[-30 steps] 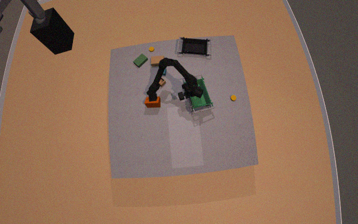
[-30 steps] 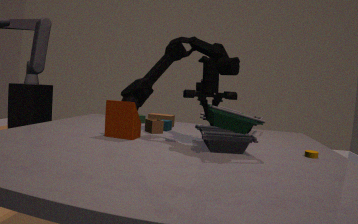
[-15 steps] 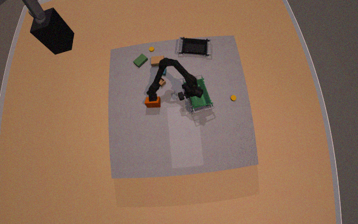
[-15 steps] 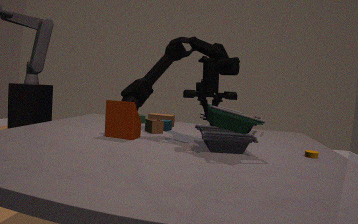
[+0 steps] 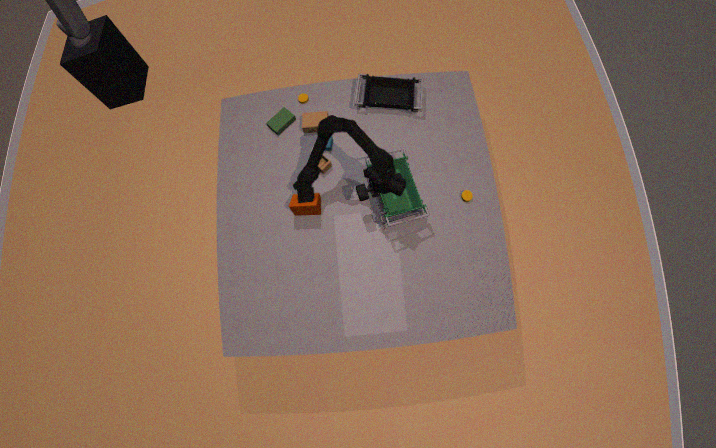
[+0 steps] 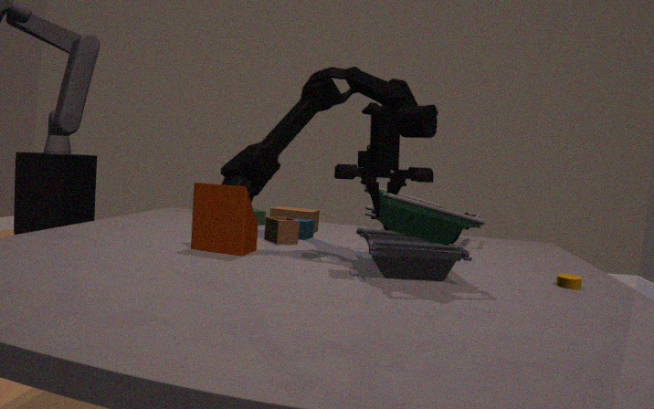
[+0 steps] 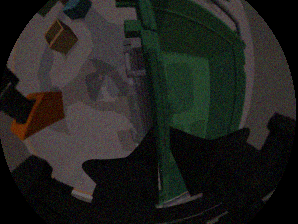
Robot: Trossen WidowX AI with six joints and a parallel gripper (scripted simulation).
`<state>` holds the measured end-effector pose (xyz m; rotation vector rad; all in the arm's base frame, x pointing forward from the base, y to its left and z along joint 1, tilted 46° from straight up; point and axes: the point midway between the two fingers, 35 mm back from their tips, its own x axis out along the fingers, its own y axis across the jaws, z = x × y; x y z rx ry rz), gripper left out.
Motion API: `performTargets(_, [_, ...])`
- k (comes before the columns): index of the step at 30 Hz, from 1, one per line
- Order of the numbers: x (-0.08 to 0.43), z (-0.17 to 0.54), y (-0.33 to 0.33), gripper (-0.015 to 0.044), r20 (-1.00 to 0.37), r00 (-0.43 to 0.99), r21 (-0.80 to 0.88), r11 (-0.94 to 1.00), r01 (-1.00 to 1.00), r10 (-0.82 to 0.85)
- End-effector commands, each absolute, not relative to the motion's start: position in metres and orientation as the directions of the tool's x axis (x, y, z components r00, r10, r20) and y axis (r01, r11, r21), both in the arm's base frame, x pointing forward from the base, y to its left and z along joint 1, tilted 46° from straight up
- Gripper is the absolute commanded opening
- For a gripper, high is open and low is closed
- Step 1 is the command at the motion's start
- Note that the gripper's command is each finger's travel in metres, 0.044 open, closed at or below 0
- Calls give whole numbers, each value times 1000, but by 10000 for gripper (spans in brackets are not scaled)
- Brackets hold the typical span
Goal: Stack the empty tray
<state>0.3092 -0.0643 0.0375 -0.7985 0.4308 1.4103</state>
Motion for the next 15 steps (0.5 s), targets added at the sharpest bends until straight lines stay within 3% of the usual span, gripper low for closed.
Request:
performTargets(1, [304,30,-56,0,-704,115,-208,-48,-977,701])
performTargets(15, [302,28,-54,0,-706,108,-202,-52,-978,700])
